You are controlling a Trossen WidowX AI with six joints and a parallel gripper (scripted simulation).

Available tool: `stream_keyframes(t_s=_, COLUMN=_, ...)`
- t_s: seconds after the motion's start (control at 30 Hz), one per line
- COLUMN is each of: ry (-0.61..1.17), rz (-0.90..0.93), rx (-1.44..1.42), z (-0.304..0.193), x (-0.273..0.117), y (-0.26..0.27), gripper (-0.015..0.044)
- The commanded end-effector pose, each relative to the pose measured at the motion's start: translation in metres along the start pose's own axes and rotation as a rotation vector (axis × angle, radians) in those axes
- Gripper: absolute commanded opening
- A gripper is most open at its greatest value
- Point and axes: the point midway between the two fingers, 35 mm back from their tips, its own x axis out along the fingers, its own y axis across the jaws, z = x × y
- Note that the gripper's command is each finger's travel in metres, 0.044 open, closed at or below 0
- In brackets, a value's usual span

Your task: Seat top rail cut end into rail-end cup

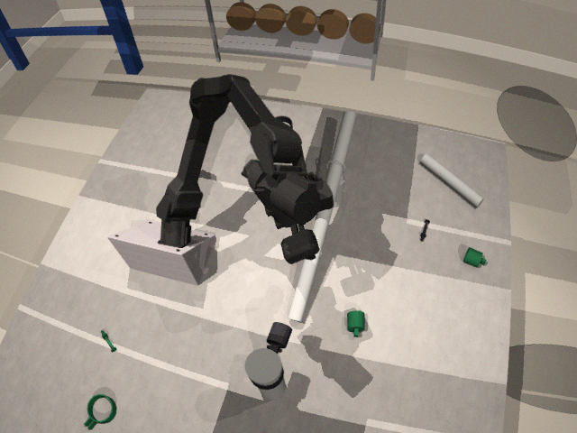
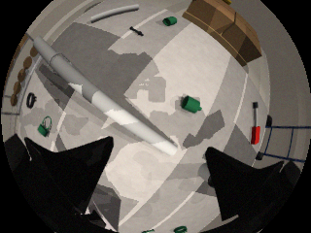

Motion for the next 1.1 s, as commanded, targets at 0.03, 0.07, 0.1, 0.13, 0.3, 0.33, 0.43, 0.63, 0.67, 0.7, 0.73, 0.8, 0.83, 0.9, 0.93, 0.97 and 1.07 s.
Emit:
stream_keyframes(t_s=0.03, ry=0.173, rz=0.178, rx=-0.673, z=0.001, x=0.051, y=0.02, gripper=0.044)
stream_keyframes(t_s=0.07, ry=0.19, rz=0.214, rx=-0.777, z=0.0, x=0.059, y=0.024, gripper=0.044)
stream_keyframes(t_s=0.1, ry=0.205, rz=0.253, rx=-0.88, z=0.0, x=0.066, y=0.028, gripper=0.044)
stream_keyframes(t_s=0.13, ry=0.215, rz=0.286, rx=-0.963, z=-0.001, x=0.072, y=0.031, gripper=0.044)
stream_keyframes(t_s=0.3, ry=0.223, rz=0.313, rx=-1.03, z=-0.002, x=0.076, y=0.034, gripper=0.044)
stream_keyframes(t_s=0.33, ry=0.223, rz=0.313, rx=-1.03, z=-0.002, x=0.076, y=0.034, gripper=0.044)
stream_keyframes(t_s=0.43, ry=0.223, rz=0.313, rx=-1.03, z=-0.002, x=0.076, y=0.034, gripper=0.044)
stream_keyframes(t_s=0.63, ry=0.223, rz=0.313, rx=-1.03, z=-0.002, x=0.076, y=0.034, gripper=0.044)
stream_keyframes(t_s=0.67, ry=0.223, rz=0.313, rx=-1.03, z=-0.002, x=0.076, y=0.034, gripper=0.044)
stream_keyframes(t_s=0.7, ry=0.223, rz=0.313, rx=-1.03, z=-0.002, x=0.076, y=0.034, gripper=0.044)
stream_keyframes(t_s=0.73, ry=0.223, rz=0.313, rx=-1.03, z=-0.002, x=0.076, y=0.034, gripper=0.044)
stream_keyframes(t_s=0.8, ry=0.223, rz=0.313, rx=-1.03, z=-0.002, x=0.076, y=0.034, gripper=0.044)
stream_keyframes(t_s=0.83, ry=0.223, rz=0.313, rx=-1.03, z=-0.002, x=0.078, y=0.034, gripper=0.044)
stream_keyframes(t_s=0.9, ry=0.223, rz=0.313, rx=-1.03, z=-0.005, x=0.088, y=0.035, gripper=0.044)
stream_keyframes(t_s=0.93, ry=0.223, rz=0.313, rx=-1.03, z=-0.008, x=0.095, y=0.036, gripper=0.044)
stream_keyframes(t_s=0.97, ry=0.222, rz=0.313, rx=-1.03, z=-0.01, x=0.102, y=0.038, gripper=0.044)
stream_keyframes(t_s=1.07, ry=0.222, rz=0.314, rx=-1.03, z=-0.013, x=0.109, y=0.039, gripper=0.044)
